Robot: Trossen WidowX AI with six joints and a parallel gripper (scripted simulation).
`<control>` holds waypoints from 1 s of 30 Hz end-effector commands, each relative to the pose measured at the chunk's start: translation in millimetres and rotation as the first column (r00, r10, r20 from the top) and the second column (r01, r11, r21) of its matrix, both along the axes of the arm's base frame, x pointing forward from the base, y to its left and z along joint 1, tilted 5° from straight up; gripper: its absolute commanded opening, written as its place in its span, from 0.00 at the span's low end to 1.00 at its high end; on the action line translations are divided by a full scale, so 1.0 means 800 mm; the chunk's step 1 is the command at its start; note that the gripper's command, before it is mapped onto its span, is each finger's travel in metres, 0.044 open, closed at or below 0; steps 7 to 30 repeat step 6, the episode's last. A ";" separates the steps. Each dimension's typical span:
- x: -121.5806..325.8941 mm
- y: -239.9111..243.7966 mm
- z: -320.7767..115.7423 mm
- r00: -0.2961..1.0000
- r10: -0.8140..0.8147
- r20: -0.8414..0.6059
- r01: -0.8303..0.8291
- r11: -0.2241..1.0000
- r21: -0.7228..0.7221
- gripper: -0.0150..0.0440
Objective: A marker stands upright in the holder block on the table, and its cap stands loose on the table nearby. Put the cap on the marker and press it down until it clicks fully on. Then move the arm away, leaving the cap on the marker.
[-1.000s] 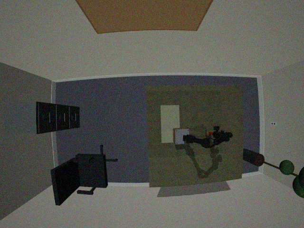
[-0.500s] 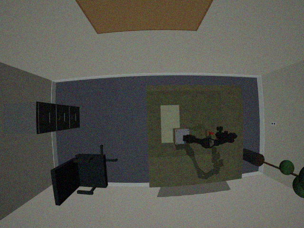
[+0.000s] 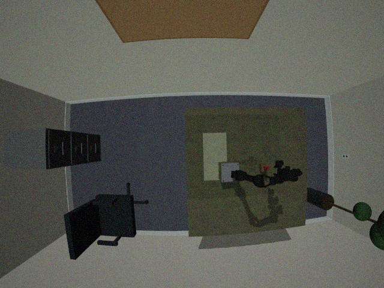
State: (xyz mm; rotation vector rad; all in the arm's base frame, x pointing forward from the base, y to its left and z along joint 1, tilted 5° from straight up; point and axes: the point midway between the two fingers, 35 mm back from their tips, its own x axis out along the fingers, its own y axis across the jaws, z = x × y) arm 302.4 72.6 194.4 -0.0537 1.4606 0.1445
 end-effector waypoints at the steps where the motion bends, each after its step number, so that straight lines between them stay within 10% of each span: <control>1: 0.000 0.000 0.000 1.000 0.003 -0.001 -0.003 1.000 0.000 0.83; 5: 0.000 0.000 0.000 1.000 0.003 -0.001 -0.003 1.000 0.000 1.00; 30: 0.000 0.000 0.000 1.000 0.003 -0.001 -0.003 1.000 0.000 1.00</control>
